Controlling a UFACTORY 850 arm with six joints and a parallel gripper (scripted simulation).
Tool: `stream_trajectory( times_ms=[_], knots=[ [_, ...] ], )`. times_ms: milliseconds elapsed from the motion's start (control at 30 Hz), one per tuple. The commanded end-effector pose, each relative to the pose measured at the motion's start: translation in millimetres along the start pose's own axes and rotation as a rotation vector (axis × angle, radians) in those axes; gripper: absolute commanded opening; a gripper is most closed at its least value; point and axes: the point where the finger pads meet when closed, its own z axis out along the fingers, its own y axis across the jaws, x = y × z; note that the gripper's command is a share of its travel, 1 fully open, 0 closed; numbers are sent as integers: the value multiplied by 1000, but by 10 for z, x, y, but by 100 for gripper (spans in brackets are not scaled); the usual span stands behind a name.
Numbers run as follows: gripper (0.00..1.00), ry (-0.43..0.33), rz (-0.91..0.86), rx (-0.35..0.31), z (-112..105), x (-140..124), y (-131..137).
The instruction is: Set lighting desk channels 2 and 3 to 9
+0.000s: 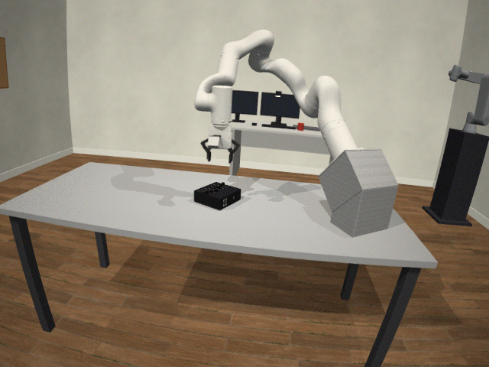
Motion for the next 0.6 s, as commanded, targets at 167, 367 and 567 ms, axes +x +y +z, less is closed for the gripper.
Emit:
stream_trajectory(
  times_ms=[167, 367, 567],
  knots=[
    [100, -5, 11, -12, -7, 0, 2],
    [100, -5, -25, -12, 18, -17, 13],
    [100, -7, -343, -12, 239, -173, 103]
  ],
)
